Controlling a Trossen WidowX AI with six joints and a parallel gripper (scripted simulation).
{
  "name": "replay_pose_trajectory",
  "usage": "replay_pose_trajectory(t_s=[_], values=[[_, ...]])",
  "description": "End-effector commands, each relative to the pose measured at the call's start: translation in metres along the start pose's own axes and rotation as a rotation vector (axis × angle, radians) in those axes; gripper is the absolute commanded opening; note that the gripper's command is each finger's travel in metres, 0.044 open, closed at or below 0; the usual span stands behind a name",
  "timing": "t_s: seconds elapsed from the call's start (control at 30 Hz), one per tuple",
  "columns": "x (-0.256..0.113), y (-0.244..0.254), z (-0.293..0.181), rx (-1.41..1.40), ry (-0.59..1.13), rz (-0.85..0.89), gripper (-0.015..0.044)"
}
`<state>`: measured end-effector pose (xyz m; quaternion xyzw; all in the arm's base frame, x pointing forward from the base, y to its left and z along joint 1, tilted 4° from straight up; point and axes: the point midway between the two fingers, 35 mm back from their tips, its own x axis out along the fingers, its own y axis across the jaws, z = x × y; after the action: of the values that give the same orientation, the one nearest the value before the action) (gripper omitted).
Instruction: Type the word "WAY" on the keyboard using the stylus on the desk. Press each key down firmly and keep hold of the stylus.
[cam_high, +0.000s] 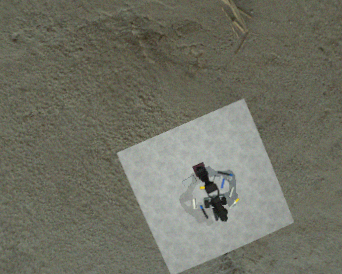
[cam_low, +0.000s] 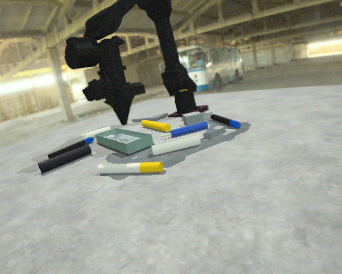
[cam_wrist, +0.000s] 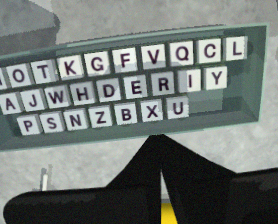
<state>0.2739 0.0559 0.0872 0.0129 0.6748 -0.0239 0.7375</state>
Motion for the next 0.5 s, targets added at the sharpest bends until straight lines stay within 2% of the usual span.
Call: replay_pose_trajectory(t_s=[0.0,0.1,0.37,0.47], values=[[0.000,0.042,0.000,-0.015,0.002,0.006,0.0000],[0.000,0.060,-0.002,-0.015,0.001,0.007,0.0000],[0.000,0.060,-0.002,-0.015,0.001,0.007,0.0000],[-0.022,0.060,-0.001,-0.015,0.001,0.008,0.0000]])
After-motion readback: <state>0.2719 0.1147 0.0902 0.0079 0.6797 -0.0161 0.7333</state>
